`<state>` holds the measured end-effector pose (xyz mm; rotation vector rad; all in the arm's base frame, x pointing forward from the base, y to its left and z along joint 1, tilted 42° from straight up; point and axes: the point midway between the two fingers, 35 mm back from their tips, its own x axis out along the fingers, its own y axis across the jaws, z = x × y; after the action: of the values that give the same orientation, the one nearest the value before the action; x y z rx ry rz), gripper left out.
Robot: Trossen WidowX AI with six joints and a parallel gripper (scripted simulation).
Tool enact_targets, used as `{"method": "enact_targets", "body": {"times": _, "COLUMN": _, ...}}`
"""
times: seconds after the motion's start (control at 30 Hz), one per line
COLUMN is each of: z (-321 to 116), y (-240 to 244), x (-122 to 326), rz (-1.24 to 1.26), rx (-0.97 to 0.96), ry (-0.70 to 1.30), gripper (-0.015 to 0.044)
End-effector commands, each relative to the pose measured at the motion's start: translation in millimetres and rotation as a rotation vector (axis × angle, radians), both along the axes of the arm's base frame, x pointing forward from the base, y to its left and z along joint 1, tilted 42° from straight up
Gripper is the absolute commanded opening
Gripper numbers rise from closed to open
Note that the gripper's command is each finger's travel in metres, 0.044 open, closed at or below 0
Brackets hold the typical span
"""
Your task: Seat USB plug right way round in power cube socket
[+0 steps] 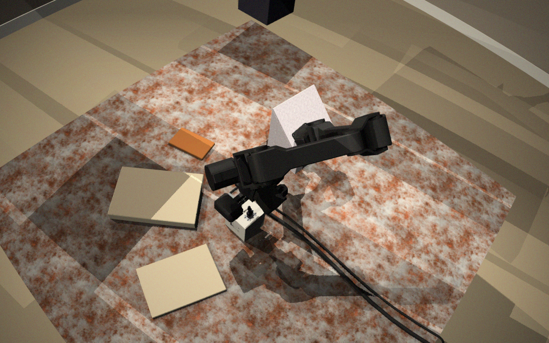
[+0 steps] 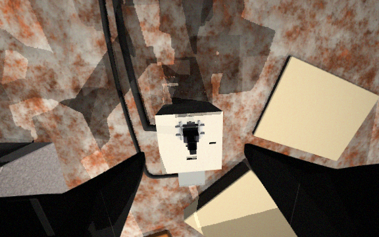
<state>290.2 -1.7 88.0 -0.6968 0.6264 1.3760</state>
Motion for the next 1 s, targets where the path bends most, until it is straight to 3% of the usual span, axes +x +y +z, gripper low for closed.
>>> {"method": "enact_targets", "body": {"times": 0.0, "z": -4.2, "y": 3.8, "x": -1.3, "rz": -0.002, "rx": 0.006, "ry": 0.008, "gripper": 0.044}}
{"method": "enact_targets", "body": {"times": 0.2, "z": -5.4, "y": 4.9, "x": -1.2, "rz": -0.002, "rx": 0.006, "ry": 0.008, "gripper": 0.044}}
{"method": "enact_targets", "body": {"times": 0.73, "z": -3.8, "y": 3.7, "x": 0.1, "rz": 0.001, "rx": 0.001, "ry": 0.001, "gripper": 0.002}}
{"method": "enact_targets", "body": {"times": 0.97, "z": -3.8, "y": 3.7, "x": 0.1, "rz": 0.001, "rx": 0.001, "ry": 0.001, "gripper": 0.0}}
